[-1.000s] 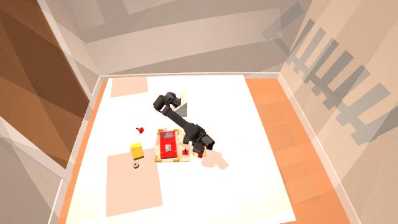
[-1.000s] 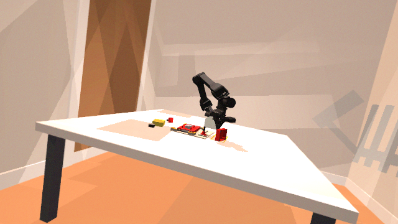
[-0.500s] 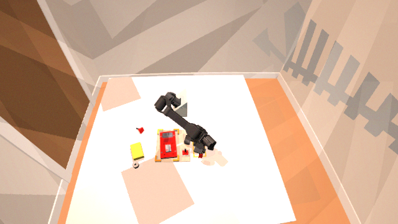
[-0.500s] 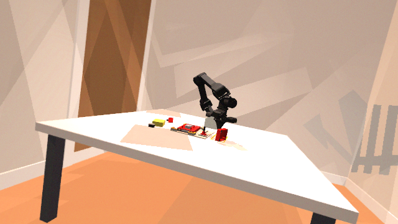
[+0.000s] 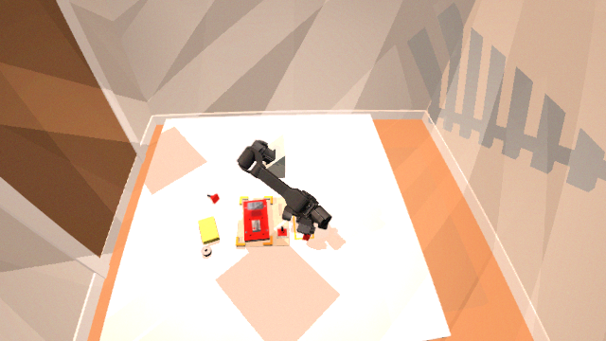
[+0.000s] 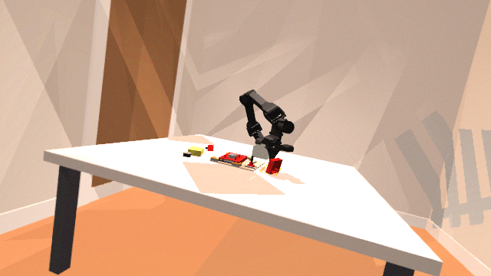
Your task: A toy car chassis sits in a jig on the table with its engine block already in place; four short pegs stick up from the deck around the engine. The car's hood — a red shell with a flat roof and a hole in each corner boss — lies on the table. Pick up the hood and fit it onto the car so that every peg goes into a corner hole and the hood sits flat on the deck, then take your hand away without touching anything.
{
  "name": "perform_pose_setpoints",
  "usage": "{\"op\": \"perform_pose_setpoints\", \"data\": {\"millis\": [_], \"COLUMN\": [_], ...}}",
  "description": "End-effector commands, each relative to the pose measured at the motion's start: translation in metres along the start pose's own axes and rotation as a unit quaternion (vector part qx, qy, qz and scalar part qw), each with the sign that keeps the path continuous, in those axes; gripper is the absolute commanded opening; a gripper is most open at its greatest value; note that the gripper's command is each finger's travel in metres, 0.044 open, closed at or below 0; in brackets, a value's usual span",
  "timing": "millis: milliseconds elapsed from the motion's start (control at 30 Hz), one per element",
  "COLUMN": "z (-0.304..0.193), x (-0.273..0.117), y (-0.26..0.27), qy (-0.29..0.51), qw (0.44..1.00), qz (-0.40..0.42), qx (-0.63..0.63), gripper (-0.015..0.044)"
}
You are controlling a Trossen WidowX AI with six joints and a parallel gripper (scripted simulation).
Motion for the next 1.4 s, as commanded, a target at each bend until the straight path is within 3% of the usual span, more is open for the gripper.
{"op": "perform_pose_setpoints", "data": {"millis": [0, 1367], "z": [-0.001, -0.004], "x": [-0.001, 0.000], "y": [0.005, 0.025], "qy": [0.000, 0.000], "qw": [1.000, 1.000], "qz": [0.002, 0.002], "qx": [0.002, 0.002], "gripper": [0.0000, 0.0000]}}
Point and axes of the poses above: the point midway between the two fingers, 35 mm back from their tips, its own x axis out along the fingers, its own y axis across the jaws, z = x × y, the point moved 2 cm from there along -x, back along the fingers, and after that the axes turned 6 degrees about x, right-handed, at the moved point
